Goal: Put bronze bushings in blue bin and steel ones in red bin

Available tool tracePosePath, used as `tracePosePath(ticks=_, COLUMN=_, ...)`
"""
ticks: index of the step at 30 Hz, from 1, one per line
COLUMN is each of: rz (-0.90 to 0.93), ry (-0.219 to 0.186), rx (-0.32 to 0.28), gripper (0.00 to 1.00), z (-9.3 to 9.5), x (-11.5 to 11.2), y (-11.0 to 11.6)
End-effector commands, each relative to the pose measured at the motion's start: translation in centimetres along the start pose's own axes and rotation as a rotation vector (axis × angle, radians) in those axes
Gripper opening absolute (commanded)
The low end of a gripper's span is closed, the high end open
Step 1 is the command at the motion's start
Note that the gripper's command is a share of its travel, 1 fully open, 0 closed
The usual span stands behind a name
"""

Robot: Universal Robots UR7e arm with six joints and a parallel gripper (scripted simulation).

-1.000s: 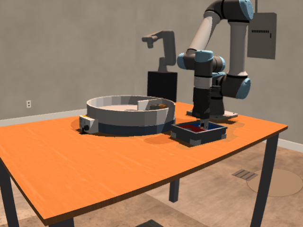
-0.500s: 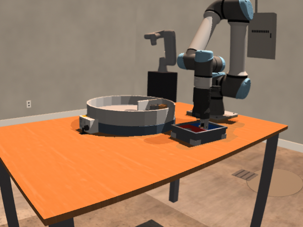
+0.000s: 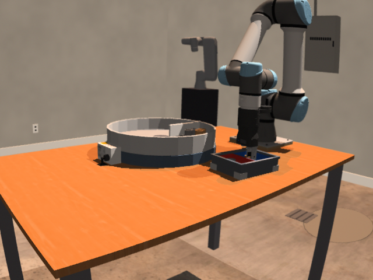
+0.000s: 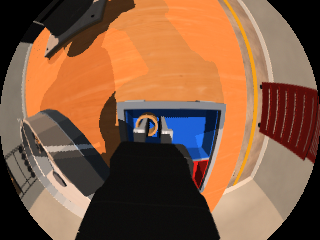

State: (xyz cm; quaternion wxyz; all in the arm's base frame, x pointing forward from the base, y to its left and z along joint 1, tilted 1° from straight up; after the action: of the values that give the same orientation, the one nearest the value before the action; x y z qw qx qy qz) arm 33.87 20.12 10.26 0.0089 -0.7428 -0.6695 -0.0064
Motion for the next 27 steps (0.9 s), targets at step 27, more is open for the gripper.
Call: tracePosePath(ticks=27, rz=0.0, ry=0.0, rx=-0.001, gripper=0.42, z=-0.52, x=0.07, y=0.11)
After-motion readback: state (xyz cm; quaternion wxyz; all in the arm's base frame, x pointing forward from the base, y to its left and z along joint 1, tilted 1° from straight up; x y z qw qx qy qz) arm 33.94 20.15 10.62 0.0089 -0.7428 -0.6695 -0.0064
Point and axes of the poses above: the point where the finger pads meet when closed, its own z axis out along the fingers, its own x axis across the jaws, y = z × x, the point moved 9 cm from there along -z, back along the fingers, and after that the axes turned 4 degrees about -z, right-handed, at the moved point
